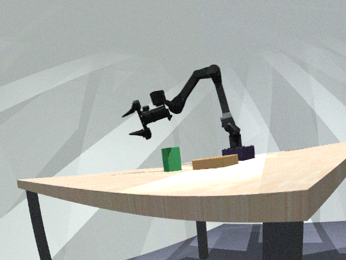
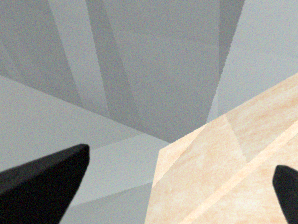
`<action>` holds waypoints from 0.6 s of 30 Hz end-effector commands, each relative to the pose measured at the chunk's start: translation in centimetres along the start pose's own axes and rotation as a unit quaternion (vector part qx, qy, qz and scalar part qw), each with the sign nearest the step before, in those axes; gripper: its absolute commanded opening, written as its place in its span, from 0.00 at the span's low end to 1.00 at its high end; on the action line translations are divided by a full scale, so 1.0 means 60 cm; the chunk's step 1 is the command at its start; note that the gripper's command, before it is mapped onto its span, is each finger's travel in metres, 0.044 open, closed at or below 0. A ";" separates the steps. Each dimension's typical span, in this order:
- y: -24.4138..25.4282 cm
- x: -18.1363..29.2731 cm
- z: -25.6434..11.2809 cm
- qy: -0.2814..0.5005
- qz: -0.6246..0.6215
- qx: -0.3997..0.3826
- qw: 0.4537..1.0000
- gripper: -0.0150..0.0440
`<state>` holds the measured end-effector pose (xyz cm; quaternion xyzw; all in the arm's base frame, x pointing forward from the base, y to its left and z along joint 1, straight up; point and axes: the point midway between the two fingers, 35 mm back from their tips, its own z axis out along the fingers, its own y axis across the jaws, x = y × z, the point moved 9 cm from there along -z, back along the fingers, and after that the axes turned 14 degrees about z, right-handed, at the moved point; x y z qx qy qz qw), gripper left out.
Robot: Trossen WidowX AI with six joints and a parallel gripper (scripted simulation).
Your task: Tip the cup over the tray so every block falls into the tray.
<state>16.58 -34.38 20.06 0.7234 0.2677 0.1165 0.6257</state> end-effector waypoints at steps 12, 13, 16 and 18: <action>0.002 0.166 -0.148 0.118 -0.245 0.018 0.962 1.00; 0.000 0.174 -0.159 0.125 -0.262 0.017 0.957 1.00; -0.009 0.196 -0.192 0.149 -0.311 0.012 0.939 1.00; -0.016 0.209 -0.213 0.164 -0.343 0.008 0.925 1.00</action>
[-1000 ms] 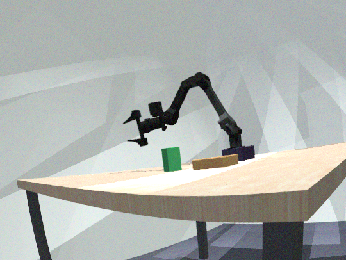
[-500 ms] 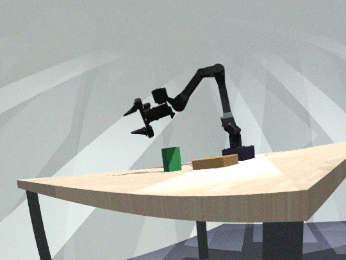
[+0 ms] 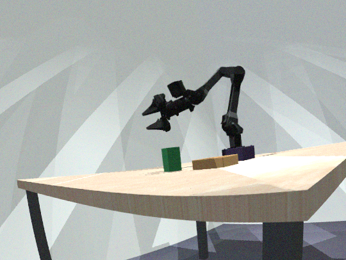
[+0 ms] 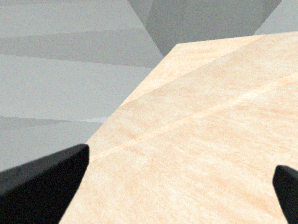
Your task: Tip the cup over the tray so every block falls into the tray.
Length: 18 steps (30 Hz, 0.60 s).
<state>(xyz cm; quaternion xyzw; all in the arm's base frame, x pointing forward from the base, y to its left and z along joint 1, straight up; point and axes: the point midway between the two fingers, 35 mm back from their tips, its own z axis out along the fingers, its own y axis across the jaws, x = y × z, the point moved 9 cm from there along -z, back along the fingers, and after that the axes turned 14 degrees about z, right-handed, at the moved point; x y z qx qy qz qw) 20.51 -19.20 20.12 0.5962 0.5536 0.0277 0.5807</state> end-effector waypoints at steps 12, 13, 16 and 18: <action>-0.019 0.138 -0.120 0.101 -0.273 -0.040 0.956 1.00; -0.023 0.146 -0.127 0.107 -0.291 -0.045 0.950 1.00; -0.036 0.167 -0.147 0.121 -0.342 -0.059 0.930 1.00; -0.039 0.172 -0.151 0.125 -0.354 -0.062 0.925 1.00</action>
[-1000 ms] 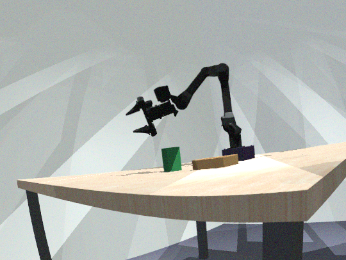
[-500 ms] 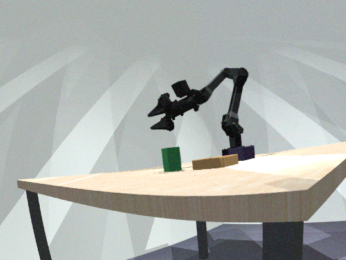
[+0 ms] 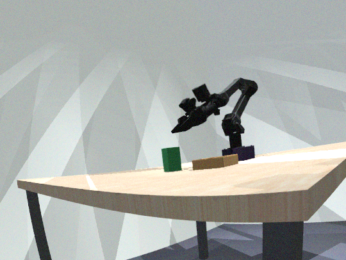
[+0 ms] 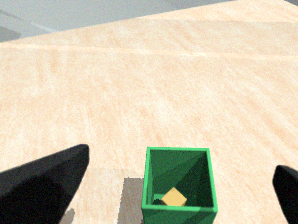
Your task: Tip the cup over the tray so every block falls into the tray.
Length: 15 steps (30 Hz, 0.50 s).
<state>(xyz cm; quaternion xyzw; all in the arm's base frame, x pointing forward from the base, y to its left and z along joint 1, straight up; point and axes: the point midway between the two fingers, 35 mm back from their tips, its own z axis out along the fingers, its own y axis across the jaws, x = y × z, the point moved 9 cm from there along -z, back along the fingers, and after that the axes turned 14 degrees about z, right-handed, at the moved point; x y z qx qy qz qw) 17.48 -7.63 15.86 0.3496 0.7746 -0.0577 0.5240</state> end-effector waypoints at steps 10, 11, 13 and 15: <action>-0.001 0.031 0.004 0.011 -0.041 -0.005 0.999 1.00; -0.001 0.035 0.007 0.012 -0.041 -0.005 0.999 1.00; -0.003 0.042 0.013 0.012 -0.041 -0.004 0.999 1.00; -0.005 0.049 0.019 0.013 -0.041 -0.004 0.999 1.00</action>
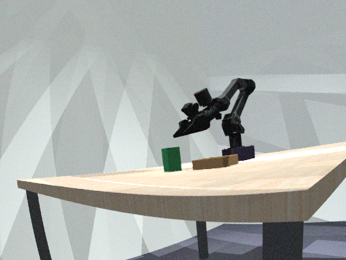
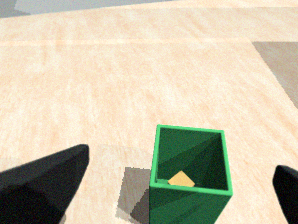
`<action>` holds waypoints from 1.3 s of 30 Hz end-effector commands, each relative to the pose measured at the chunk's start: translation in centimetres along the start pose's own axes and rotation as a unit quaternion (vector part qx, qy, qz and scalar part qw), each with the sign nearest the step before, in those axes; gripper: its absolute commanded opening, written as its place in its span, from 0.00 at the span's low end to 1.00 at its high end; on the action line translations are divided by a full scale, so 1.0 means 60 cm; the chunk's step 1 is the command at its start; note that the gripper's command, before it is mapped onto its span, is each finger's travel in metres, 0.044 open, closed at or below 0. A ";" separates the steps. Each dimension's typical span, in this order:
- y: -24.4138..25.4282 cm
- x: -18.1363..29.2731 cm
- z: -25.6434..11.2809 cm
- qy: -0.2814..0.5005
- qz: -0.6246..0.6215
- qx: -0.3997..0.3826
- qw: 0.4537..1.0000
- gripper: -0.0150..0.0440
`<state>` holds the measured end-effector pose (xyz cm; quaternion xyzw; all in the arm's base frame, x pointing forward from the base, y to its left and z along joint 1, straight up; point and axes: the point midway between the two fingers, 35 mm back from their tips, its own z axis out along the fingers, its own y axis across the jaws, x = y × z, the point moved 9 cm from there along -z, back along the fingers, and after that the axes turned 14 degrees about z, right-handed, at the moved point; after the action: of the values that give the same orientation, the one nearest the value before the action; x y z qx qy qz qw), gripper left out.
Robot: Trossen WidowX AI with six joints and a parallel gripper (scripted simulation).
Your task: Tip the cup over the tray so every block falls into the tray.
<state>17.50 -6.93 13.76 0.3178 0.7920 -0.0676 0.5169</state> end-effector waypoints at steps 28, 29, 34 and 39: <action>-0.023 0.083 0.049 0.006 -0.005 0.004 1.000 1.00; -0.024 0.084 0.052 0.005 -0.005 0.004 1.000 1.00; -0.024 0.085 0.065 0.003 -0.004 0.003 1.000 1.00; -0.025 0.086 0.078 0.002 -0.004 0.003 1.000 1.00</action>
<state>18.52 -7.67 7.07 0.3188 0.7937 -0.0710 0.5131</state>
